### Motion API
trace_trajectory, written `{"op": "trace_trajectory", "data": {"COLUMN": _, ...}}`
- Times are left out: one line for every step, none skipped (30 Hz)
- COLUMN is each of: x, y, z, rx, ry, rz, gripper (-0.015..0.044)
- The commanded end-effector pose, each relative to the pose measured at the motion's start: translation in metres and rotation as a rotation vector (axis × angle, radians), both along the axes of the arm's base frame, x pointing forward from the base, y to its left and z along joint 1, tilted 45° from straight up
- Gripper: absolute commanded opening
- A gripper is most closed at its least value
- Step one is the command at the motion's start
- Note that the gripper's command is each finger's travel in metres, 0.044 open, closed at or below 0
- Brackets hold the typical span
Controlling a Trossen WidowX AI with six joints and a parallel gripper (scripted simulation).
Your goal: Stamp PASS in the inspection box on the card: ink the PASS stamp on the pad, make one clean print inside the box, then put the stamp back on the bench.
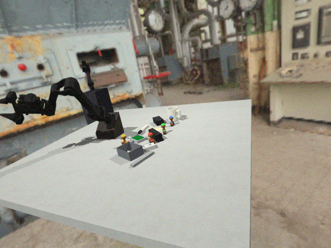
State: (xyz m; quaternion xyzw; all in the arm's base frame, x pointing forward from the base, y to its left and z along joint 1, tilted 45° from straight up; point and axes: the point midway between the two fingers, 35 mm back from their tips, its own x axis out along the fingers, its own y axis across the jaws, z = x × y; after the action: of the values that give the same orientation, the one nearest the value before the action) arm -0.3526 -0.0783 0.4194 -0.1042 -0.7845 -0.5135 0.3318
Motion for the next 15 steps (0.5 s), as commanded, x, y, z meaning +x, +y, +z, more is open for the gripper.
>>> {"op": "trace_trajectory", "data": {"x": 0.000, "y": -0.001, "z": 0.000, "rx": 0.001, "ry": -0.001, "rz": 0.001, "gripper": 0.0374}}
{"op": "trace_trajectory", "data": {"x": 0.000, "y": -0.004, "z": 0.000, "rx": 0.004, "ry": -0.003, "rz": 0.006, "gripper": 0.0348}}
{"op": "trace_trajectory", "data": {"x": 0.000, "y": -0.008, "z": 0.000, "rx": 0.010, "ry": -0.007, "rz": 0.013, "gripper": 0.0321}}
{"op": "trace_trajectory", "data": {"x": 0.000, "y": -0.014, "z": -0.001, "rx": 0.018, "ry": -0.012, "rz": 0.023, "gripper": 0.0295}}
{"op": "trace_trajectory", "data": {"x": 0.001, "y": -0.022, "z": -0.001, "rx": 0.029, "ry": -0.019, "rz": 0.035, "gripper": 0.0269}}
{"op": "trace_trajectory", "data": {"x": 0.001, "y": -0.032, "z": -0.002, "rx": 0.042, "ry": -0.026, "rz": 0.051, "gripper": 0.0243}}
{"op": "trace_trajectory", "data": {"x": 0.002, "y": -0.043, "z": -0.003, "rx": 0.057, "ry": -0.034, "rz": 0.068, "gripper": 0.0218}}
{"op": "trace_trajectory", "data": {"x": 0.004, "y": -0.054, "z": -0.003, "rx": 0.072, "ry": -0.042, "rz": 0.086, "gripper": 0.0218}}
{"op": "trace_trajectory", "data": {"x": 0.006, "y": -0.065, "z": -0.004, "rx": 0.088, "ry": -0.049, "rz": 0.104, "gripper": 0.0218}}
{"op": "trace_trajectory", "data": {"x": 0.008, "y": -0.076, "z": -0.005, "rx": 0.104, "ry": -0.055, "rz": 0.121, "gripper": 0.0218}}
{"op": "trace_trajectory", "data": {"x": 0.011, "y": -0.087, "z": -0.006, "rx": 0.120, "ry": -0.061, "rz": 0.139, "gripper": 0.0218}}
{"op": "trace_trajectory", "data": {"x": 0.014, "y": -0.098, "z": -0.007, "rx": 0.137, "ry": -0.067, "rz": 0.157, "gripper": 0.0218}}
{"op": "trace_trajectory", "data": {"x": 0.017, "y": -0.109, "z": -0.007, "rx": 0.154, "ry": -0.072, "rz": 0.175, "gripper": 0.0218}}
{"op": "trace_trajectory", "data": {"x": 0.021, "y": -0.120, "z": -0.008, "rx": 0.172, "ry": -0.077, "rz": 0.193, "gripper": 0.0218}}
{"op": "trace_trajectory", "data": {"x": 0.025, "y": -0.130, "z": -0.009, "rx": 0.190, "ry": -0.081, "rz": 0.212, "gripper": 0.0218}}
